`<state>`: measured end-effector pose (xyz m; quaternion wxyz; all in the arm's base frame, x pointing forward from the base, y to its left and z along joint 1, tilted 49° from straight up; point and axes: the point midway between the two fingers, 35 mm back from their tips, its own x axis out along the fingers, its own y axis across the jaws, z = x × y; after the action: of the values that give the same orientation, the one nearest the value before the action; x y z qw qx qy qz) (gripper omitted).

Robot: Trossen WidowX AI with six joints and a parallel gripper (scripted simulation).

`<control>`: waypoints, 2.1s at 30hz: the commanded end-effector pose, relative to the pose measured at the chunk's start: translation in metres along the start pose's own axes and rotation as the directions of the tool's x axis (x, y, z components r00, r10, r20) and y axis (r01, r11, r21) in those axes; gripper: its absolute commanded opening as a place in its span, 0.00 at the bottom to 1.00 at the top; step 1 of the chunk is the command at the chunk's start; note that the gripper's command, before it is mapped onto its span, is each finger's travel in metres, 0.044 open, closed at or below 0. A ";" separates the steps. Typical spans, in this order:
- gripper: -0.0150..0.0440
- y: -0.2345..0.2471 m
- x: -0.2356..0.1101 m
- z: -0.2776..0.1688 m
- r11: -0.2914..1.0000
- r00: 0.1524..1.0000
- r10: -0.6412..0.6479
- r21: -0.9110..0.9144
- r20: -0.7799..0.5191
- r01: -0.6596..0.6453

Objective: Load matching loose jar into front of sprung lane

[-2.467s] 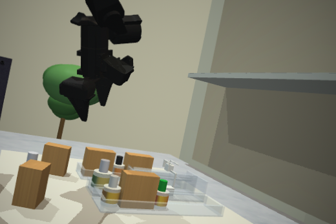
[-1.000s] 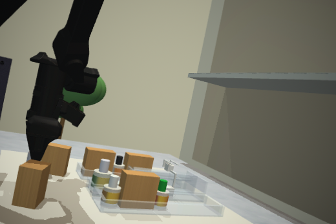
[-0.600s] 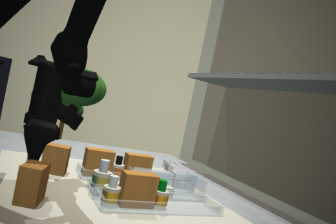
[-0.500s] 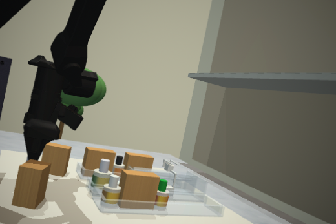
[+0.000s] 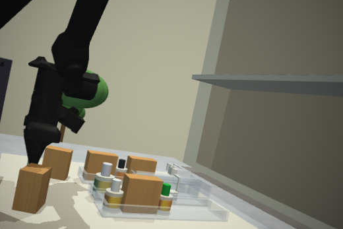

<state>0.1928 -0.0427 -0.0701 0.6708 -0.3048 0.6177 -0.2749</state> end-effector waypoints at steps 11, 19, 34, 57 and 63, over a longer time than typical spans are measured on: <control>0.25 0.005 -0.029 0.001 1.000 1.000 0.013 -0.011 0.003 -0.013; 0.25 0.006 -0.068 -0.002 1.000 1.000 0.017 -0.013 0.001 -0.017; 0.25 0.003 -0.102 0.007 1.000 1.000 0.011 -0.009 0.000 -0.011; 0.25 -0.010 -0.051 0.107 1.000 1.000 -0.003 0.004 0.003 0.003; 0.25 -0.010 -0.034 0.108 1.000 1.000 -0.003 0.004 0.003 0.003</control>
<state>0.3000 -0.0077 -0.0274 0.6794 -0.2986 0.6108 -0.2760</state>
